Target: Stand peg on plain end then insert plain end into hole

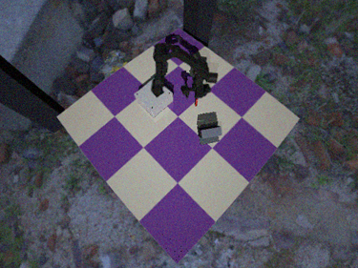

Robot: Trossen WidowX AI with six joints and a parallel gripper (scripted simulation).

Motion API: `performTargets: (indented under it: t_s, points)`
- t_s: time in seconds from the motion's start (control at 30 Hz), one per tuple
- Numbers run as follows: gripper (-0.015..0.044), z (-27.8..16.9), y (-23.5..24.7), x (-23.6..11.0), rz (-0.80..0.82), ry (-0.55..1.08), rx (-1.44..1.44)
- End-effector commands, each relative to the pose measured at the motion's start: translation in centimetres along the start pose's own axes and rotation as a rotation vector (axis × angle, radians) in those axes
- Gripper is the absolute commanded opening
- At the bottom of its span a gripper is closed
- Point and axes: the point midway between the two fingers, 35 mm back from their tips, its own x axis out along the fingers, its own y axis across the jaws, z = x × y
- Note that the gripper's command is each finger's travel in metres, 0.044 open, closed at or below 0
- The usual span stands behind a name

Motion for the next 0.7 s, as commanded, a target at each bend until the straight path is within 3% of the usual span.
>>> performTargets:
  t_s: [0.0, 0.13, 0.67]
  points:
    - [0.0440, 0.3, 1.2, -0.7, 0.104, 0.104, -0.035]
    - [0.0440, 0.6, 2.0, -1.1, 0.187, 0.174, -0.065]
    - [0.0440, 0.4, 2.3, 0.2, 0.198, 0.170, -0.148]
